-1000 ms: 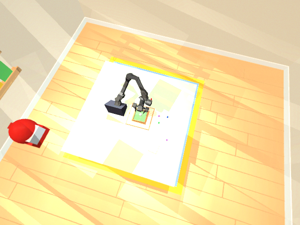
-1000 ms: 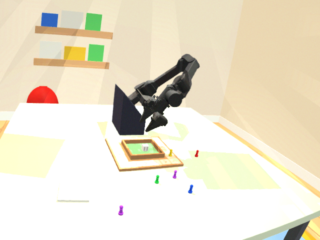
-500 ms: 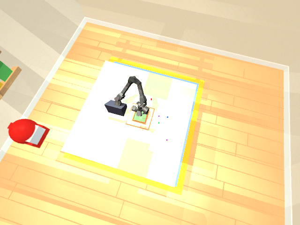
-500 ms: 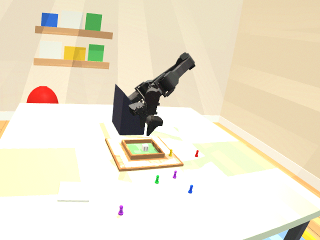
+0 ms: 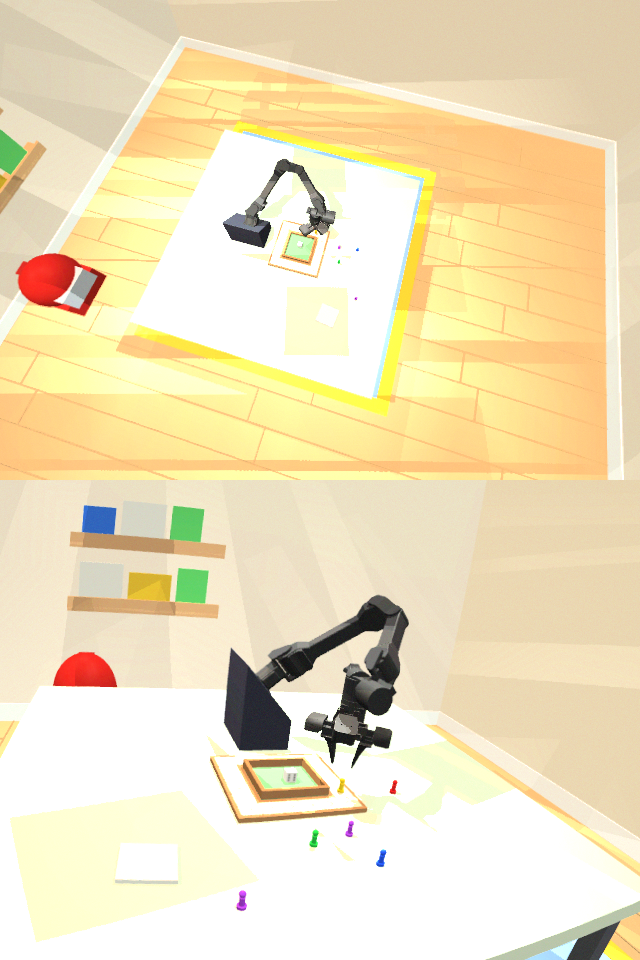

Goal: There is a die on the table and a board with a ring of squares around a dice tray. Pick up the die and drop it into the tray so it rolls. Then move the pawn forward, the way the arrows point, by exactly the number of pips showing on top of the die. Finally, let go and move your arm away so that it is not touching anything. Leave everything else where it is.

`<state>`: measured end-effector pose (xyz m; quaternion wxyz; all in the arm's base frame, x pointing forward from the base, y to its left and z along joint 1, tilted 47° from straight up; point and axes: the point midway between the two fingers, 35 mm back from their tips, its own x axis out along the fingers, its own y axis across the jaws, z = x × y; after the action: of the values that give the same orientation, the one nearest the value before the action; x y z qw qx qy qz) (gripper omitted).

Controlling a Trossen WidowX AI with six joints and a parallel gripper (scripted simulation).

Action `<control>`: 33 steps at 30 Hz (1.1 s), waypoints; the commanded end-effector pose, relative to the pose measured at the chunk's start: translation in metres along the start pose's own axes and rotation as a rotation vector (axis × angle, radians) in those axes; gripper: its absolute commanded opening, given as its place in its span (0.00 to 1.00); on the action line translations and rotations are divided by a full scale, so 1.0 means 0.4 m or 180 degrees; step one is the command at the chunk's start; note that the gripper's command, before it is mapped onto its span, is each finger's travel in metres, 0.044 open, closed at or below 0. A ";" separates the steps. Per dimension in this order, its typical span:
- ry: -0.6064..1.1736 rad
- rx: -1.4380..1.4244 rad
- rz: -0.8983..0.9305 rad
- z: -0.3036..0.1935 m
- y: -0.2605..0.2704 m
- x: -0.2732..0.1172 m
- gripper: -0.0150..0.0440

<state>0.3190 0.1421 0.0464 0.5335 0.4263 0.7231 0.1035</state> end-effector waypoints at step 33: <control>-0.0002 -0.0137 0.0040 0.002 0.022 0.112 0.59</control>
<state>0.3247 0.1760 0.0280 0.5467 0.4182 0.7141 0.1277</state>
